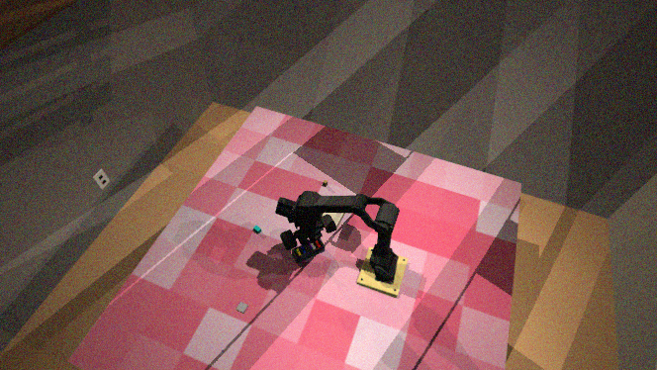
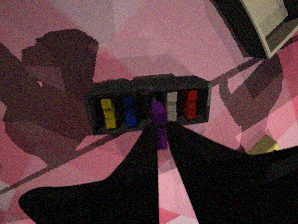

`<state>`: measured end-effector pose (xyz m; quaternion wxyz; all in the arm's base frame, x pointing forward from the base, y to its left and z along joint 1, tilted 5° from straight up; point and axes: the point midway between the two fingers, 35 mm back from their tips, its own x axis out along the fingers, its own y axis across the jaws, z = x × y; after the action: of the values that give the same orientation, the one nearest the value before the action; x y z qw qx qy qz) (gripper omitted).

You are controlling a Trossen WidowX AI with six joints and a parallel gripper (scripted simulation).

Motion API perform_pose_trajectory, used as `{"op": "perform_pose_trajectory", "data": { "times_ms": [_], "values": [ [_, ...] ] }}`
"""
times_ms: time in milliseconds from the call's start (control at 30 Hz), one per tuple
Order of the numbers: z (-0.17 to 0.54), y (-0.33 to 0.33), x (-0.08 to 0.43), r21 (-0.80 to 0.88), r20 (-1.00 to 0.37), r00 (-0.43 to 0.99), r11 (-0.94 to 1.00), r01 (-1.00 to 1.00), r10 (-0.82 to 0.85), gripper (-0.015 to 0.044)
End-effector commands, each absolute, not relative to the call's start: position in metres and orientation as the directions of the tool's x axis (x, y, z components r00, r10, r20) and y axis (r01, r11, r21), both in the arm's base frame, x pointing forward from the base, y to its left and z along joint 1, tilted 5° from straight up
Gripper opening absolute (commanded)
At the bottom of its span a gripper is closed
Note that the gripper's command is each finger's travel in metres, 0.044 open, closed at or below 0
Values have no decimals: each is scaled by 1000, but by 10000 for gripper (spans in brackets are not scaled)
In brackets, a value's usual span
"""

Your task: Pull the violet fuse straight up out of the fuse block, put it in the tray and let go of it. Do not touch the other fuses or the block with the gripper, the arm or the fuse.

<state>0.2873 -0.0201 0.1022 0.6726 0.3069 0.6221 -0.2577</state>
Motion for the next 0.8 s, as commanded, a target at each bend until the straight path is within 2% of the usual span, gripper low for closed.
{"op": "perform_pose_trajectory", "data": {
  "times_ms": [0, 600, 767],
  "values": [
    [106, -20, 289, 100, -994, 99, 681, 725, 40, 0],
    [126, -20, 287, 100, -994, 99, 681, 725, 40, 0],
    [126, -38, 290, 97, -994, 99, 681, 725, 37, 0]
  ]
}}
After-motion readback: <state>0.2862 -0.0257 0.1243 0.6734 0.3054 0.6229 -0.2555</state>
